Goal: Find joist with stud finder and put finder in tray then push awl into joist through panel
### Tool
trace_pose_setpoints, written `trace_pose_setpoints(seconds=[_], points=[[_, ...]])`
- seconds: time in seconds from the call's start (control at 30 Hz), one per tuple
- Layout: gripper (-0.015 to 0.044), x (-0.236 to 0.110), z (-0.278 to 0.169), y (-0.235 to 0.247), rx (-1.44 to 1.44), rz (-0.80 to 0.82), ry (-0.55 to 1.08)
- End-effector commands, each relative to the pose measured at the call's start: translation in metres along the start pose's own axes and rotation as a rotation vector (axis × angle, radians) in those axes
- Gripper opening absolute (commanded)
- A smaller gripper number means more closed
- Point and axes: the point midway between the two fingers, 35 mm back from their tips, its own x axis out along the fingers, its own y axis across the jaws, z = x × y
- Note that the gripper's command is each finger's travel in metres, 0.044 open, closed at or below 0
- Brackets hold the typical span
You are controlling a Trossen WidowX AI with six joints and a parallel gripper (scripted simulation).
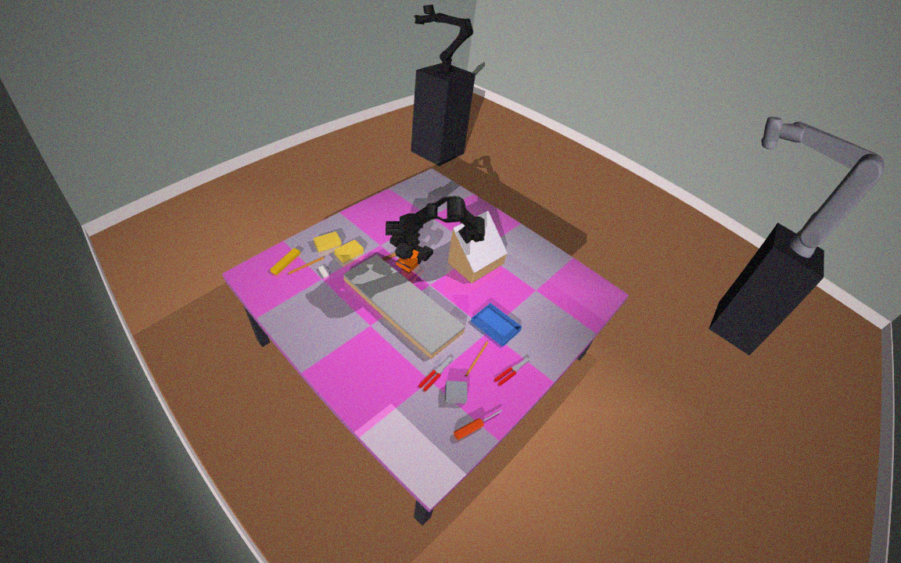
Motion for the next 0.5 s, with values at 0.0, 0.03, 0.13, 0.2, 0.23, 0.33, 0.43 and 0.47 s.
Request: trace_pose_setpoints(seconds=[0.0,0.03,0.13,0.2,0.23,0.33,0.43,0.47], points=[[0.0361,0.0010,0.0003,0.0008,0.004,0.004,-0.004],[0.0354,0.0010,0.0003,0.0008,0.004,0.004,-0.004],[0.0334,0.0010,0.0003,0.0008,0.004,0.004,-0.004],[0.0321,0.0010,0.0003,0.0008,0.004,0.004,-0.004],[0.0314,0.0010,0.0003,0.0008,0.004,0.004,-0.004],[0.0275,0.0007,0.0003,0.0008,0.004,0.004,-0.004],[0.0196,-0.0020,0.0002,0.0006,0.004,0.003,-0.004],[0.0170,-0.0035,0.0002,0.0005,0.004,0.003,-0.004]])
